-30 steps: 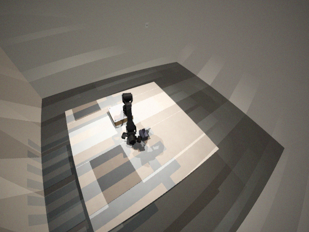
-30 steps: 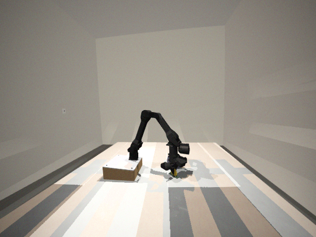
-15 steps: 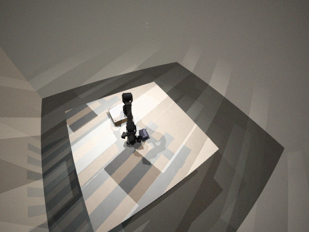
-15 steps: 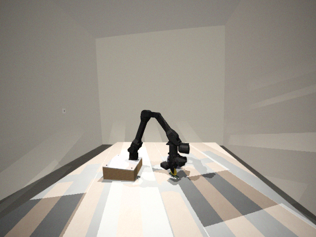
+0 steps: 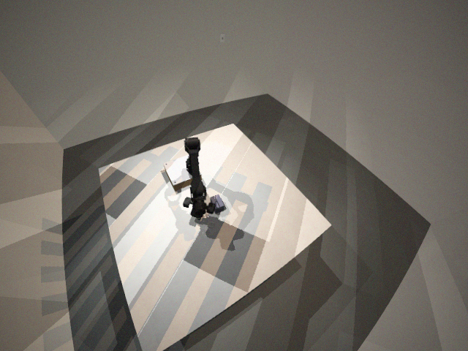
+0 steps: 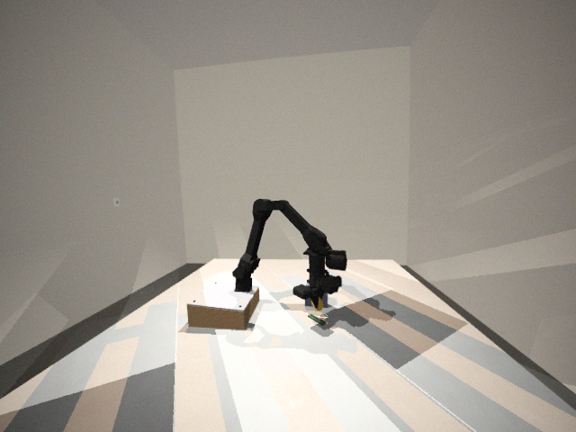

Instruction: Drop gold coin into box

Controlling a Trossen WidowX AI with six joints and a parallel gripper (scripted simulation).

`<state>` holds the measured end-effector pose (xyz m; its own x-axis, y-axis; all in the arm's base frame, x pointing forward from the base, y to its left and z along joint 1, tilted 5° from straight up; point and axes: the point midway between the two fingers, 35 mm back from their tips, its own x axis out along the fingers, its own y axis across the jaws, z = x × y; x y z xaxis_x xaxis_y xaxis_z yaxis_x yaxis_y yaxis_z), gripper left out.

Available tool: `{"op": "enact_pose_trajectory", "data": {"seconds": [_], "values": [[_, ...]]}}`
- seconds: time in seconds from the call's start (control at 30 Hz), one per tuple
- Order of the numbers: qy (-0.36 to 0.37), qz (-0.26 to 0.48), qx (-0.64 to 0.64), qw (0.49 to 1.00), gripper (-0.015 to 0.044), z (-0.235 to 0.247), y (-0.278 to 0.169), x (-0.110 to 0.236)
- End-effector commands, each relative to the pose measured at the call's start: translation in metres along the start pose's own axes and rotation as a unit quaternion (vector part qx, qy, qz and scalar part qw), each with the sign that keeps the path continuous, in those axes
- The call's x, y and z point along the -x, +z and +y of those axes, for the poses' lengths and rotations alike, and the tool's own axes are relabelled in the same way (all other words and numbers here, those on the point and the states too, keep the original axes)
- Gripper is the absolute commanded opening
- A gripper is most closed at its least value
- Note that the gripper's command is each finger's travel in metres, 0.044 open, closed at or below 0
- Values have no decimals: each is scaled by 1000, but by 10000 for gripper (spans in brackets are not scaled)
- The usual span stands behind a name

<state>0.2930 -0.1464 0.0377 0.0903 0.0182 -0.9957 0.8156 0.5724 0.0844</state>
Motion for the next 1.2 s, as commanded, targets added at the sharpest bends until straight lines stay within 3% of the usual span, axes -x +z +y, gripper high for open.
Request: {"op": "enact_pose_trajectory", "data": {"seconds": [0.0, 0.63, 1.17], "values": [[2, -6, 1, 1000, 0, 1, 2, 15], [1, -6, 4, 1000, 0, -1, -2, 55], [0, -6, 267, 964, 0, 1, -6, 55]]}}
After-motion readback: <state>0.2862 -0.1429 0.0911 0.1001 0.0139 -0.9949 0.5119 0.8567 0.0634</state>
